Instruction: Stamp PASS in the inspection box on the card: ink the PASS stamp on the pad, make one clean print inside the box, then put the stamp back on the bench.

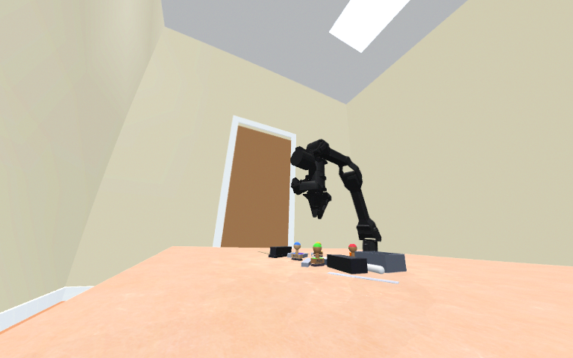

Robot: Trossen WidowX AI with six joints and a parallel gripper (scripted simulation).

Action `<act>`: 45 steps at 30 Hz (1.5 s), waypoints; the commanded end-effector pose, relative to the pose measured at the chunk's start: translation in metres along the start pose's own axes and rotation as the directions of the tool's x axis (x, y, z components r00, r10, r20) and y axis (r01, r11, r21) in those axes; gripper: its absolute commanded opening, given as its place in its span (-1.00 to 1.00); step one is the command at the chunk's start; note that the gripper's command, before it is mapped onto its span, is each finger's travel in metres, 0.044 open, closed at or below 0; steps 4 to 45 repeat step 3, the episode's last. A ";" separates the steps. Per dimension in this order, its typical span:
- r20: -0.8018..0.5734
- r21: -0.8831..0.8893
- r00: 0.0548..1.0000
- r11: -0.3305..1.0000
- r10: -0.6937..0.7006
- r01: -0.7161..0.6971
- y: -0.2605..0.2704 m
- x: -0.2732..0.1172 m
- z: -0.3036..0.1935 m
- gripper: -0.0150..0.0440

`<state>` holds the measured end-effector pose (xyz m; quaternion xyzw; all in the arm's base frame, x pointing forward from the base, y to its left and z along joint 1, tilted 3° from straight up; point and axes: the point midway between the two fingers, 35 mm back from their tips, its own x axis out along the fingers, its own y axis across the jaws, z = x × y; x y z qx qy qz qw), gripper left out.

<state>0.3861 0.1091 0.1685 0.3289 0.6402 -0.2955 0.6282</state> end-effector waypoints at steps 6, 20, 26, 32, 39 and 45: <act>0.000 0.000 1.000 1.000 0.000 0.000 0.000 0.000 0.000 0.40; 0.000 0.000 1.000 1.000 0.000 0.000 0.000 0.000 0.000 0.40; 0.000 0.000 1.000 1.000 0.000 0.000 0.000 0.000 0.000 0.40; 0.000 0.000 1.000 1.000 0.000 0.000 0.000 0.000 0.000 0.40; 0.000 0.000 1.000 1.000 0.000 0.000 0.000 0.000 0.000 0.40; 0.000 0.000 1.000 1.000 0.000 0.000 0.000 0.000 0.000 0.40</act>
